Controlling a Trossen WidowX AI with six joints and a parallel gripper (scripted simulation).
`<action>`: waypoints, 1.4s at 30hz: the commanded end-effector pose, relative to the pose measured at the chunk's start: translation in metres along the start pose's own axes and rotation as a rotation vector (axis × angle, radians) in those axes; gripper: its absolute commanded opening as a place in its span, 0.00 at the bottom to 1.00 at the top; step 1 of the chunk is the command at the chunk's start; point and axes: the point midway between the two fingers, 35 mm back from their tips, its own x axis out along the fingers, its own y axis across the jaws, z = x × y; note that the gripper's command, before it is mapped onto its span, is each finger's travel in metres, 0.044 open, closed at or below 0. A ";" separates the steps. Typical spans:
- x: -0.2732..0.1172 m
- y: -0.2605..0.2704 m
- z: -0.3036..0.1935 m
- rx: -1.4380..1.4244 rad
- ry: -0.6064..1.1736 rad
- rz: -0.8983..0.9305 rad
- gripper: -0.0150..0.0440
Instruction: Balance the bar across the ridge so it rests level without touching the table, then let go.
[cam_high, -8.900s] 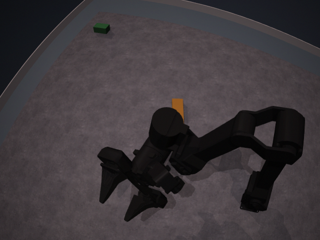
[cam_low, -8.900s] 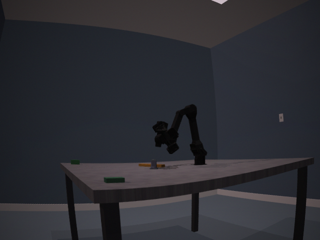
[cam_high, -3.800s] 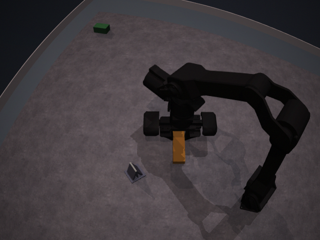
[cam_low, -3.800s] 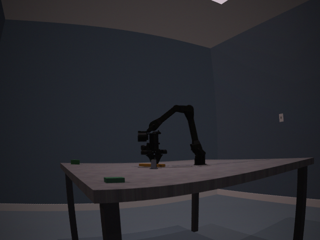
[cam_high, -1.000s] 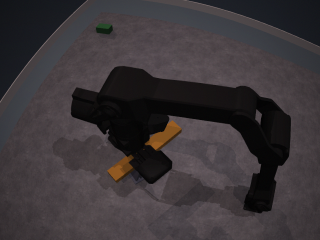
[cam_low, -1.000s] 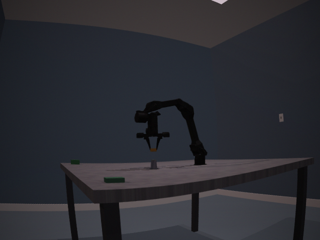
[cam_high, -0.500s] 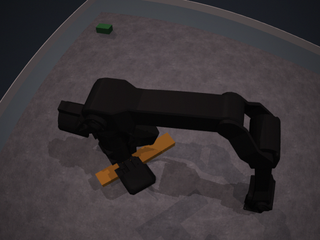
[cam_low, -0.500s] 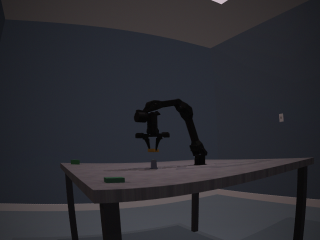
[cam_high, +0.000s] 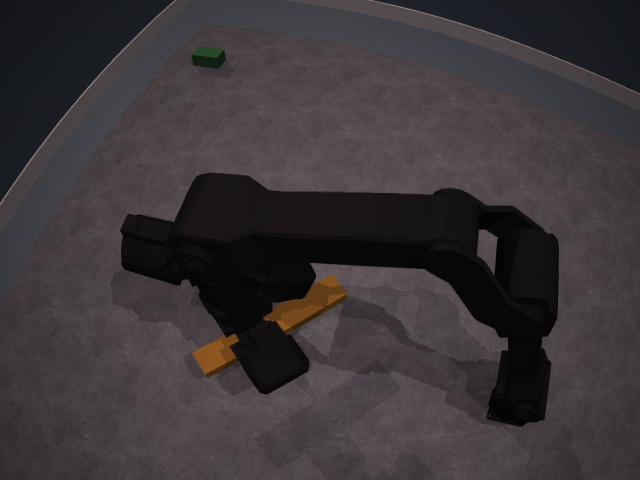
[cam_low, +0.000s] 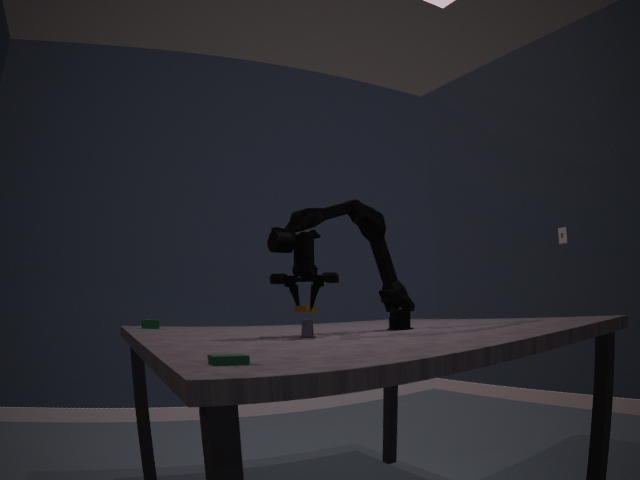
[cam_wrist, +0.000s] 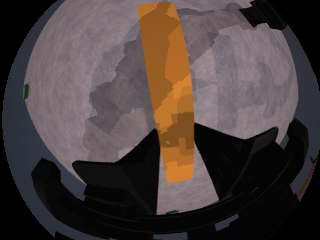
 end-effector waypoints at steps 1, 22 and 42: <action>0.007 -0.001 0.001 0.004 -0.004 -0.004 0.25; 0.015 0.000 0.002 0.005 -0.004 -0.004 0.25; 0.017 0.000 0.002 0.005 -0.004 -0.004 0.25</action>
